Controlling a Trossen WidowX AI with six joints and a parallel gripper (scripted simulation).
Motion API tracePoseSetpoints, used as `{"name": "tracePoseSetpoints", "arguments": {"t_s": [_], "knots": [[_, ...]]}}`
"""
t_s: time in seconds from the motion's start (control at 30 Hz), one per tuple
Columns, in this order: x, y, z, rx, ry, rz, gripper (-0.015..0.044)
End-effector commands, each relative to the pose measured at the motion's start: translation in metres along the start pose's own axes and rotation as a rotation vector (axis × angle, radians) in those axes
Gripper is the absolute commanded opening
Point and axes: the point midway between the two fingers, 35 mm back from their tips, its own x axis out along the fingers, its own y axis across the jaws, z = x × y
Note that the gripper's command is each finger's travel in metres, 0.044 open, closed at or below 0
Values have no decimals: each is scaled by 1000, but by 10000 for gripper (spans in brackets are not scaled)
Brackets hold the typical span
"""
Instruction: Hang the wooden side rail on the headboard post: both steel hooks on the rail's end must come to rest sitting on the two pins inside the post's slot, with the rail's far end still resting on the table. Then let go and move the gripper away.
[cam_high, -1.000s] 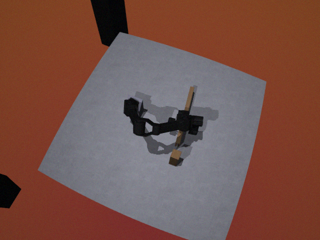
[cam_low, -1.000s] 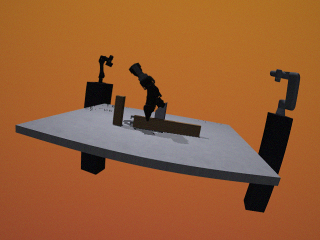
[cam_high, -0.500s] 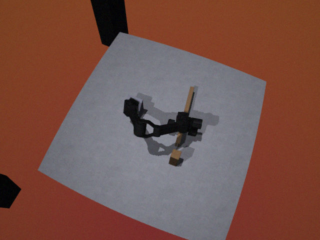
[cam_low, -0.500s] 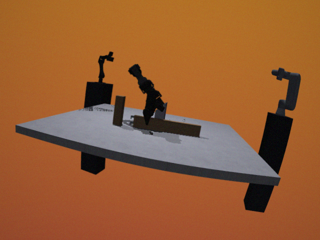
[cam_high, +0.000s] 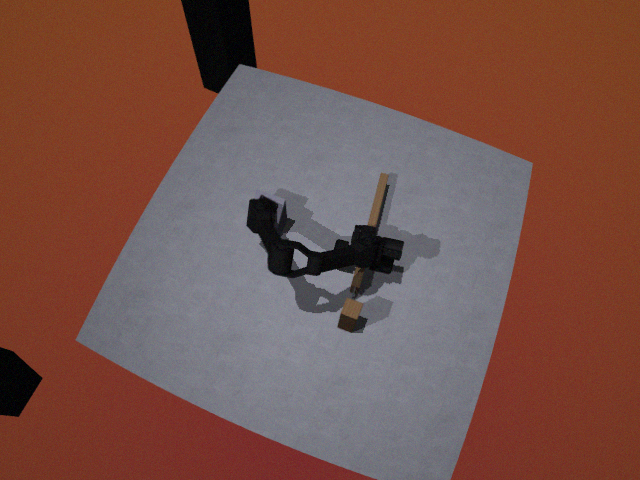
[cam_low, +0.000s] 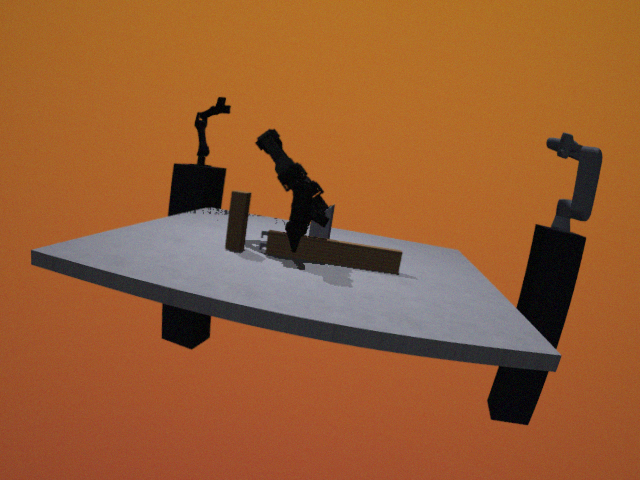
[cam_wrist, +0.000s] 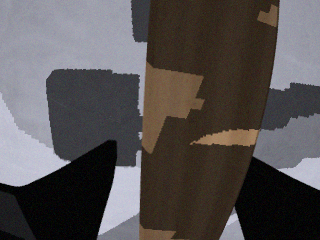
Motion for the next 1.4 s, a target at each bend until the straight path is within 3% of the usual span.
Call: {"name": "tracePoseSetpoints", "arguments": {"t_s": [0.0,0.1,0.27,0.37,1.37], "knots": [[1,0,0,-3,3,0,177],[1,0,0,-3,3,0,99],[1,0,0,-3,3,0,65],[1,0,0,-3,3,0,0],[0,-12,-2,119,3,-1,0]]}}
